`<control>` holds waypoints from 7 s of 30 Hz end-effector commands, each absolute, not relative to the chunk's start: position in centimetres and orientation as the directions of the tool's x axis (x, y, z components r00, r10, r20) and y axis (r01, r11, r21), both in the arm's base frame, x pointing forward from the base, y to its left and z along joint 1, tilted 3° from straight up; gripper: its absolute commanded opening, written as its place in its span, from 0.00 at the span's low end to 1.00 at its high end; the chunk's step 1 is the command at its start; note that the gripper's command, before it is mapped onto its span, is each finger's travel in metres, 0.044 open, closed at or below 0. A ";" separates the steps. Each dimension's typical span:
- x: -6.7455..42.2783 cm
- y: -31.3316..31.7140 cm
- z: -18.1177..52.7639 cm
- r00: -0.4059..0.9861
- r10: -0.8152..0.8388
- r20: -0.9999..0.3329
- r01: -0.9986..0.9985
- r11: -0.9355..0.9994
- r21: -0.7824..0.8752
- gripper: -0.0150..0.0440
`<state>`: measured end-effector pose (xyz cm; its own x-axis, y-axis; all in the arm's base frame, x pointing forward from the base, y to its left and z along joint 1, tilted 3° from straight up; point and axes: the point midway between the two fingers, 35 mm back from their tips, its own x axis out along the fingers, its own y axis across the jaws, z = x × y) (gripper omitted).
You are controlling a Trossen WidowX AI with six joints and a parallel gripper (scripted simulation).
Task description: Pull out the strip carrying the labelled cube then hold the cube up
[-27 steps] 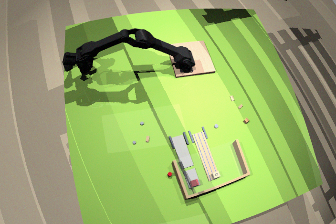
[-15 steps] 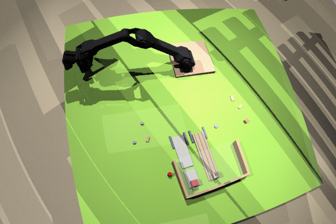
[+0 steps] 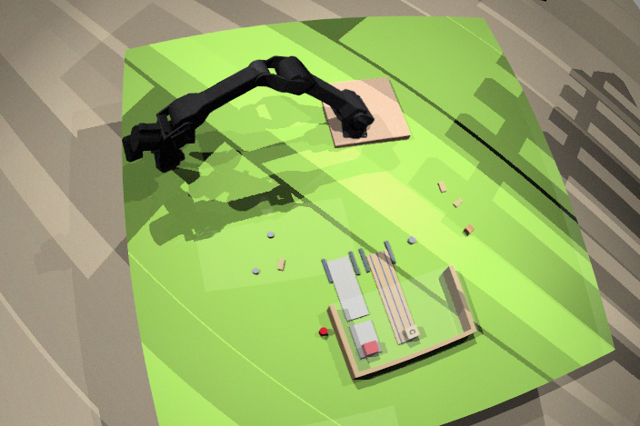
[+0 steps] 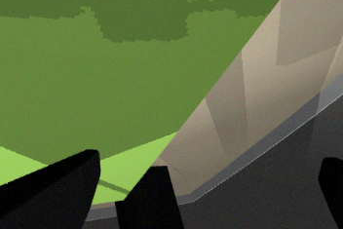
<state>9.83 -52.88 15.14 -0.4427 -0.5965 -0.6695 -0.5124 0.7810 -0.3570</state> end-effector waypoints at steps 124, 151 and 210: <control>38.3 3.4 3.3 -0.002 -0.038 -0.999 -0.246 0.968 -0.036 0.25; 38.2 3.1 2.1 -0.002 -0.038 -0.999 -0.246 0.968 -0.036 0.25; 35.8 2.5 1.7 -0.003 -0.038 -0.999 -0.246 0.968 -0.036 0.25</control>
